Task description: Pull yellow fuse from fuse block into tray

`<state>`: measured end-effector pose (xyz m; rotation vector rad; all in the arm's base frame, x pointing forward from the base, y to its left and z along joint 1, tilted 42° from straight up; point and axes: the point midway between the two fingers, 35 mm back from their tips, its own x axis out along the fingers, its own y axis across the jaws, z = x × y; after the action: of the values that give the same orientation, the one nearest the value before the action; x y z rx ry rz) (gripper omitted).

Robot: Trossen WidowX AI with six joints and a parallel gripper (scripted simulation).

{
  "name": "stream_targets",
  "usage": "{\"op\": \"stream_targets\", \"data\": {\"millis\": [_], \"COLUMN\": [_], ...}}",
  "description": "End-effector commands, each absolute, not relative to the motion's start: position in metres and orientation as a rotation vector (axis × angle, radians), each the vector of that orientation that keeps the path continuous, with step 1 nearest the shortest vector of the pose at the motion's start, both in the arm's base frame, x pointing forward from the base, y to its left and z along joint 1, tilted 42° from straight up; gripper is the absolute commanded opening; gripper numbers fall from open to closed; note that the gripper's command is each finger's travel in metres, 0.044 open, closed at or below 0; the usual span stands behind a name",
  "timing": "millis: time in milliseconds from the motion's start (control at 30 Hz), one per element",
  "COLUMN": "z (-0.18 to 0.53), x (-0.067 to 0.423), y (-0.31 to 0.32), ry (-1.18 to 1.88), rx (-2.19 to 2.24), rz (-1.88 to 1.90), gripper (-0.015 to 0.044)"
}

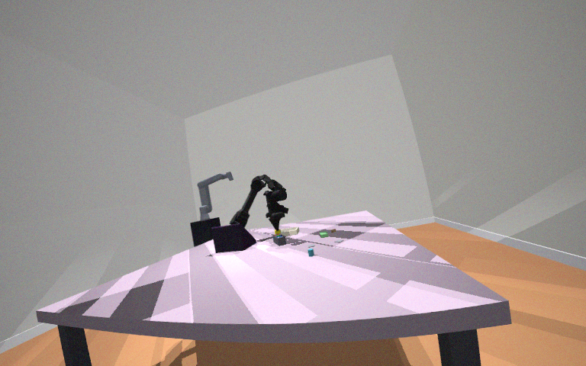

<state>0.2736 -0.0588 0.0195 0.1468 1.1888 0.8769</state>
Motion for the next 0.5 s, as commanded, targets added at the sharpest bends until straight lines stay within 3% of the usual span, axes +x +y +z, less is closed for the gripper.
{"op": "stream_targets", "data": {"millis": [0,467], "z": [0.022,0.035], "x": [0.274,0.273], "y": [-0.061,-0.073], "ry": [1.186,1.187], "rx": [0.136,0.136], "rz": [0.878,0.878], "gripper": [0.0,0.0]}}
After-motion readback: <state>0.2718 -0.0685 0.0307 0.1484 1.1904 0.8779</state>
